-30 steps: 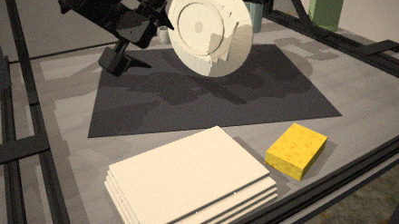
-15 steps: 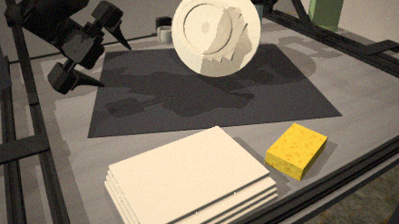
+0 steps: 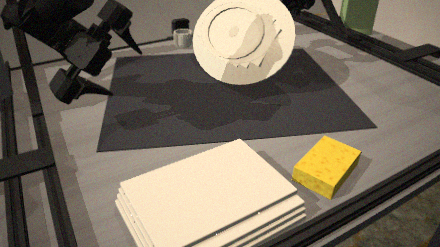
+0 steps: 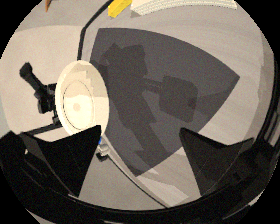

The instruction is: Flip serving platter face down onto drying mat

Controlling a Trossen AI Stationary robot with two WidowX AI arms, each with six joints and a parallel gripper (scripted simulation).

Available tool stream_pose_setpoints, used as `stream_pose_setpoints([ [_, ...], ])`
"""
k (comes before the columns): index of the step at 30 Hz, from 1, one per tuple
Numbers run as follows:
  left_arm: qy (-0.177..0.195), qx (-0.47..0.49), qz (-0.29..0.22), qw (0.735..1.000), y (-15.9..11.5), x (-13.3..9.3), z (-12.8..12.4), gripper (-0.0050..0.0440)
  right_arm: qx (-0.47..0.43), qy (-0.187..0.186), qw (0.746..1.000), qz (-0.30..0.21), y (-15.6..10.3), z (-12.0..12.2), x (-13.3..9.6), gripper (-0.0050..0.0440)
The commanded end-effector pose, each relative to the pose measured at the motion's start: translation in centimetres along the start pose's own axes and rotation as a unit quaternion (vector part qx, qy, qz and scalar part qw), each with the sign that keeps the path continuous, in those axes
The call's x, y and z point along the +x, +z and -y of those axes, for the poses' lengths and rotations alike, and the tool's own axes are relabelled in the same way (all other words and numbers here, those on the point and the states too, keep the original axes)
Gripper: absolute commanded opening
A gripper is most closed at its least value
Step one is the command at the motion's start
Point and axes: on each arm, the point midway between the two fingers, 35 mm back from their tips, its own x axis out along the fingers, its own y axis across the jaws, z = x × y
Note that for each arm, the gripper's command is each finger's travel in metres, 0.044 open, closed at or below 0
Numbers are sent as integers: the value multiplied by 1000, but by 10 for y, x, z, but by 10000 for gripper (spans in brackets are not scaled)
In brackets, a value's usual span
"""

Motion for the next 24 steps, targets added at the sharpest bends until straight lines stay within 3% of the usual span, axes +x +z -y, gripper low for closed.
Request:
stream_pose_setpoints([
  [1, 3, -1, -8, 1000, -6, -4, -2, 440, 0, 1, 1000, -2, -1, 0, 0, 440],
  [16, 3, -1, -75, 997, -35, -15, -2, 440, 0, 1, 1000, -2, -1, 0, 0, 440],
  [24, 3, -1, -115, 993, -56, -21, -17, 440, 0, 1, 1000, -2, -1, 0, 0, 440],
])
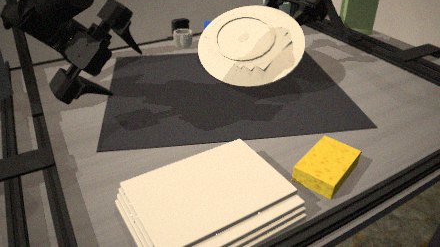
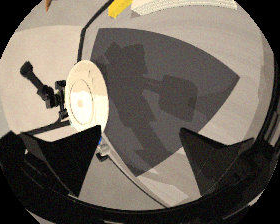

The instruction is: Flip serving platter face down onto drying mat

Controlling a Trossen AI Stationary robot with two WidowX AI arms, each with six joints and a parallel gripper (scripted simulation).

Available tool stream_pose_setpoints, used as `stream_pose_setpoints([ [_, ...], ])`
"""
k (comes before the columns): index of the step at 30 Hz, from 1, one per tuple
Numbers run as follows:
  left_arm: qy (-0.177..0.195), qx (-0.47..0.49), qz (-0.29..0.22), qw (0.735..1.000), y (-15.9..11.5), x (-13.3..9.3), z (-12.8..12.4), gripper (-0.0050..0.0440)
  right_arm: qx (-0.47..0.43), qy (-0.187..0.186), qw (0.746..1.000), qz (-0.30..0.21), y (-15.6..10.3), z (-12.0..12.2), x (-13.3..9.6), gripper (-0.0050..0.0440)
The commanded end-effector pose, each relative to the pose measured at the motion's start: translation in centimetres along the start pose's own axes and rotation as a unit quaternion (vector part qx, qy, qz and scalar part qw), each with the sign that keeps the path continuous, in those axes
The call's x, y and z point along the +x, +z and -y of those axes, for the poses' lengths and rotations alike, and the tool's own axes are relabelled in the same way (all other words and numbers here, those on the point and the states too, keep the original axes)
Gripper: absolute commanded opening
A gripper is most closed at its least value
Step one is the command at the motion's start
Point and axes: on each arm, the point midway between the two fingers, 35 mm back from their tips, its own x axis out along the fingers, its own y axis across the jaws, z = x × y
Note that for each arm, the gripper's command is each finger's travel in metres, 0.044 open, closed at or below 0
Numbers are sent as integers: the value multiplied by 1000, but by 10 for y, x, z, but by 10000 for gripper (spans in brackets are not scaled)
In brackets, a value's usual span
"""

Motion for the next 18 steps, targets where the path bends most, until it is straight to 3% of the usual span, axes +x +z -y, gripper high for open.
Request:
stream_pose_setpoints([
  [1, 4, -6, -13, 1000, -3, 0, -8, 440, 0, 1, 1000, -3, -1, 0, 0, 440],
  [18, 4, -6, -56, 998, -30, 3, -8, 440, 0, 1, 1000, -3, -1, 0, 0, 440],
])
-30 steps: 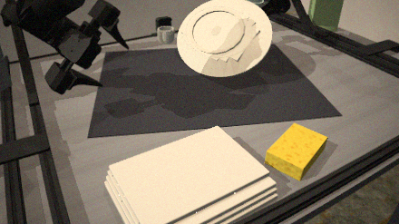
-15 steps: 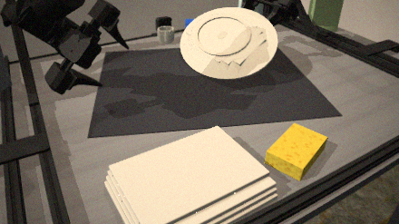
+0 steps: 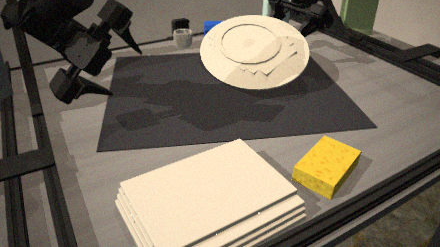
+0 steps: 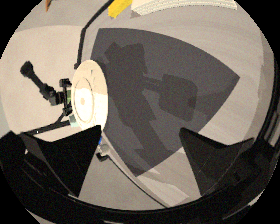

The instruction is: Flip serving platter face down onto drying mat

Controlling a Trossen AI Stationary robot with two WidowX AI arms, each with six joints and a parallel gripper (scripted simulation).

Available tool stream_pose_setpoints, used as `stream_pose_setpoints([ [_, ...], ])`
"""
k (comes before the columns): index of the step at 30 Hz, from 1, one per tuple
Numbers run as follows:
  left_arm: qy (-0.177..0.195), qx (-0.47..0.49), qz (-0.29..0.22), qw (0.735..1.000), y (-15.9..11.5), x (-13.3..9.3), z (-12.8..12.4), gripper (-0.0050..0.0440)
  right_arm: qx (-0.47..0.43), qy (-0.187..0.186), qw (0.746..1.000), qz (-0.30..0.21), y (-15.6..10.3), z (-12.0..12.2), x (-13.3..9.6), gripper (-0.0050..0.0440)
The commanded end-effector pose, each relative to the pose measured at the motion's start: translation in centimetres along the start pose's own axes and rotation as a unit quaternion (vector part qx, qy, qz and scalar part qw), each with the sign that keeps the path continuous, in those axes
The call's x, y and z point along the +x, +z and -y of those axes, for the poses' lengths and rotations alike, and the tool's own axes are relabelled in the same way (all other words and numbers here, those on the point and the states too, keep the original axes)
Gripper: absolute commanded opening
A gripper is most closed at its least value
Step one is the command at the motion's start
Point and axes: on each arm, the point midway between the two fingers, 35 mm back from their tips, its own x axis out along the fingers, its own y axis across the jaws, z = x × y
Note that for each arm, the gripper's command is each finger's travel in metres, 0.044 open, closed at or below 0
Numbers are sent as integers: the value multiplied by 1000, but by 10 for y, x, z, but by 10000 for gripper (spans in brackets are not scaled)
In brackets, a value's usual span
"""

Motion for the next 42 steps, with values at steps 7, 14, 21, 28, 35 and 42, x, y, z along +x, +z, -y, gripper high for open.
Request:
stream_pose_setpoints([
  [7, 0, -8, -5, 1000, -1, 4, 0, 440, 0, 1, 1000, -3, -1, 0, 0, 440],
  [14, 0, -8, -16, 1000, -11, 8, 0, 440, 0, 1, 1000, -3, -1, 0, 0, 440],
  [21, 0, -8, -31, 999, -21, 14, 0, 440, 0, 1, 1000, -3, -1, 0, 0, 440],
  [28, 0, -7, -51, 999, -27, 17, 0, 440, 0, 1, 1000, -3, -1, 0, 0, 440],
  [35, -1, -7, -71, 997, -35, 23, 0, 440, 0, 1, 1000, -3, -1, 0, 0, 440],
  [42, -1, -8, -75, 997, -41, 27, 0, 440, 0, 1, 1000, -3, -1, 0, 0, 440],
])
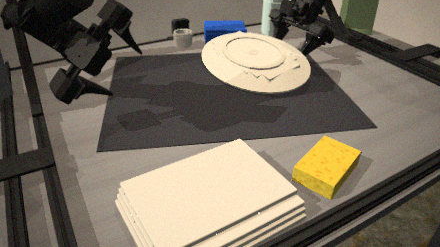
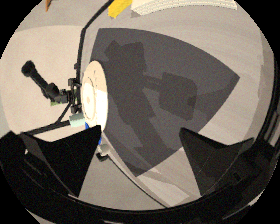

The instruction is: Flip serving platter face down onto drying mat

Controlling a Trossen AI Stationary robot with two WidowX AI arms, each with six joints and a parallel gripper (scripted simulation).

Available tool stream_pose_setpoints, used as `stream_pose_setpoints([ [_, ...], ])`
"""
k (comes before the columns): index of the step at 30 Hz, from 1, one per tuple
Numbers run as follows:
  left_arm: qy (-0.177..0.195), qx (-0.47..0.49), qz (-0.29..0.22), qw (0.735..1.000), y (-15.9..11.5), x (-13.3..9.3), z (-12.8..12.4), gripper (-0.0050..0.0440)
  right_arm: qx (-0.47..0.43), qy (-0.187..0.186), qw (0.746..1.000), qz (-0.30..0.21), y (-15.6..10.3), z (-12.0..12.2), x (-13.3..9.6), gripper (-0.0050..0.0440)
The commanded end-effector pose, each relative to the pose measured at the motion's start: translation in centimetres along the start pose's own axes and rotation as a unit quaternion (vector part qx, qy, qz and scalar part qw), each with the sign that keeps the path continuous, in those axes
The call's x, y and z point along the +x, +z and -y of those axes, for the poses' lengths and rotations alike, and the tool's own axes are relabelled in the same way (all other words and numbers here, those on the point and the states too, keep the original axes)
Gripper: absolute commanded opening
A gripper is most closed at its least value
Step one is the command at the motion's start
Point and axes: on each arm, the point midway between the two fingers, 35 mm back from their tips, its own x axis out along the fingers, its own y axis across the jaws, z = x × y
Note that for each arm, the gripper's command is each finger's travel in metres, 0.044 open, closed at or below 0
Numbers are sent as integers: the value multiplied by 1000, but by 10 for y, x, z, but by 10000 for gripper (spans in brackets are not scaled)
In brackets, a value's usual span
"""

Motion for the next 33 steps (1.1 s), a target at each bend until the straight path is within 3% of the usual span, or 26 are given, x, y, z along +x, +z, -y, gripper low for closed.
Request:
stream_pose_setpoints([
  [1, 2, -11, 7, 1000, 11, 4, -2, 440, 0, 1, 1000, -3, -1, 0, 0, 440],
  [11, 2, -11, -20, 1000, 7, 12, -2, 440, 0, 1, 1000, -3, -1, 0, 0, 440],
  [33, 2, -11, -22, 1000, -5, 5, -1, 440, 0, 1, 1000, -3, -1, 0, 0, 440],
])
